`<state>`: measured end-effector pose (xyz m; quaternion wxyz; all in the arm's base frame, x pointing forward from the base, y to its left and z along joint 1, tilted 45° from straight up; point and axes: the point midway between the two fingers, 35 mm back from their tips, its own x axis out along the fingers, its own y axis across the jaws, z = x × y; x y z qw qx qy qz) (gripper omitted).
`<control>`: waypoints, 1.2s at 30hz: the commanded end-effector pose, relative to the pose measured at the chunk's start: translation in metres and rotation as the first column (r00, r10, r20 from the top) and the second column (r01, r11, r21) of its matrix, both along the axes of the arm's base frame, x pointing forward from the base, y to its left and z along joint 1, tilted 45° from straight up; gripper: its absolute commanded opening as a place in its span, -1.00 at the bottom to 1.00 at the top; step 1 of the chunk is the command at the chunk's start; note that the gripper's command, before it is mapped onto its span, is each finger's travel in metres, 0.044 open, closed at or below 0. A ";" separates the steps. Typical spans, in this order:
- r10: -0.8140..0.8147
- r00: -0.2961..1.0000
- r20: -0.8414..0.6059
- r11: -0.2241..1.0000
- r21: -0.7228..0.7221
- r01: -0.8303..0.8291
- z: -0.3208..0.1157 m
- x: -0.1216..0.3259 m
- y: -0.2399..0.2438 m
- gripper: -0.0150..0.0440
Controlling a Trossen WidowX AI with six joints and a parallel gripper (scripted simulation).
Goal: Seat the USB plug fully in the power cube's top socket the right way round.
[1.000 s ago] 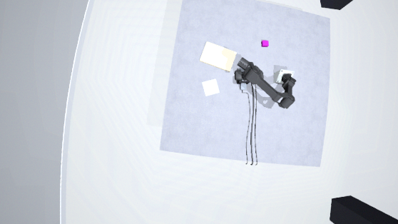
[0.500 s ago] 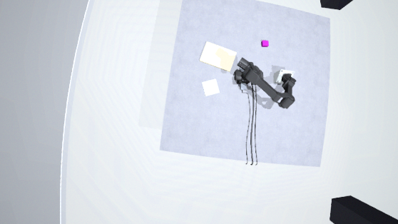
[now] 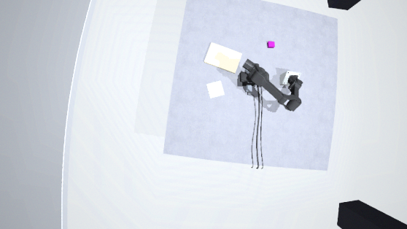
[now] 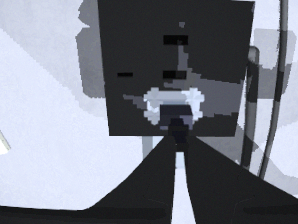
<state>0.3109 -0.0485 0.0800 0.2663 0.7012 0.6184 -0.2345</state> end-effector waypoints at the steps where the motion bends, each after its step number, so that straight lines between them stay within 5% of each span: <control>1: -0.003 1.000 -0.002 1.000 0.004 0.003 0.000 0.000 0.001 -0.49; 36: -0.003 1.000 -0.002 1.000 0.004 0.003 -0.003 0.001 0.004 -0.49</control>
